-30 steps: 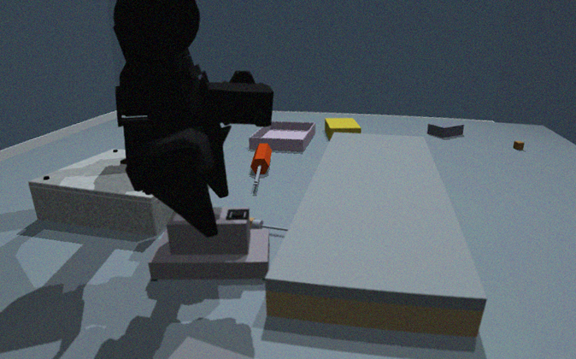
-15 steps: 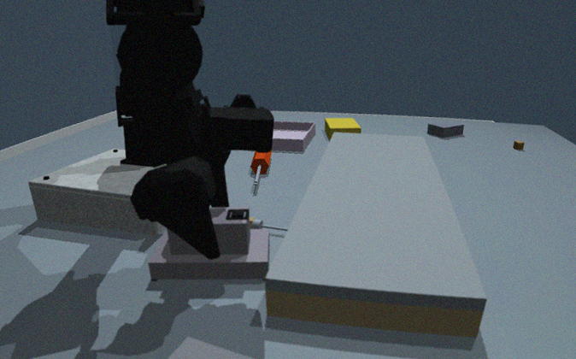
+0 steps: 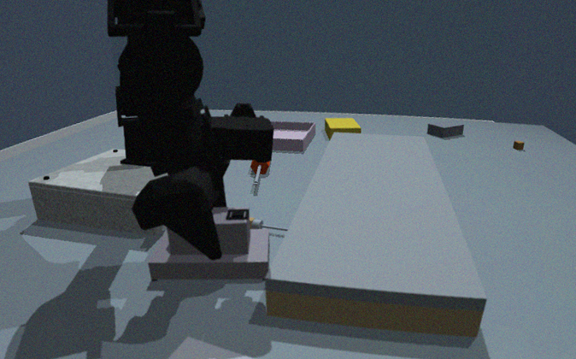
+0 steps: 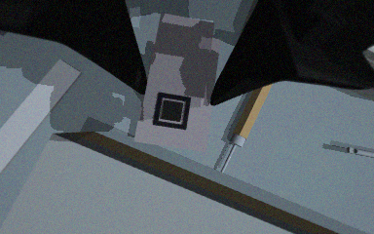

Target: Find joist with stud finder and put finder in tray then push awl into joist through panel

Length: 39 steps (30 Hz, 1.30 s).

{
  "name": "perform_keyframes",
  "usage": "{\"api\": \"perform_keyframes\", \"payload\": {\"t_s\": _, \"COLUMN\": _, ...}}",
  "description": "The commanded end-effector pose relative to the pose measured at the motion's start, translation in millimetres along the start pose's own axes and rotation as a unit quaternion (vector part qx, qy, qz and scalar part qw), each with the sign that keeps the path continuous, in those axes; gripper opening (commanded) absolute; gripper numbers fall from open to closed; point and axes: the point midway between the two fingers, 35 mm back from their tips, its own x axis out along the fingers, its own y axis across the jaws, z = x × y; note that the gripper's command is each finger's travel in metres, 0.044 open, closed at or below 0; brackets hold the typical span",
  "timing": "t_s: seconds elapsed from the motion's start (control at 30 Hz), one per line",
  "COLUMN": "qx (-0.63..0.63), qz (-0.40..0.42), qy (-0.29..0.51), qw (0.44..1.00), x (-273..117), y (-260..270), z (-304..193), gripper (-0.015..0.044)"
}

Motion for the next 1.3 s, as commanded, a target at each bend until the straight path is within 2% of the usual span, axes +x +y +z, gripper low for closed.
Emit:
{"api": "perform_keyframes", "payload": {"t_s": 0.0, "qx": 0.002, "qz": -0.001, "qy": 0.002, "qw": 1.0, "x": 0, "y": 0, "z": -1, "gripper": 0.0282}}
{"api": "perform_keyframes", "payload": {"t_s": 0.6, "qx": 0.002, "qz": -0.001, "qy": 0.002, "qw": 1.0, "x": 0, "y": 0, "z": -1, "gripper": 0.0162}}
{"api": "perform_keyframes", "payload": {"t_s": 0.8, "qx": 0.002, "qz": -0.002, "qy": 0.002, "qw": 1.0, "x": -17, "y": -4, "z": 6, "gripper": 0.0004}}
{"api": "perform_keyframes", "payload": {"t_s": 1.27, "qx": 0.002, "qz": -0.002, "qy": 0.002, "qw": 1.0, "x": -97, "y": -1, "z": 28, "gripper": 0.0}}
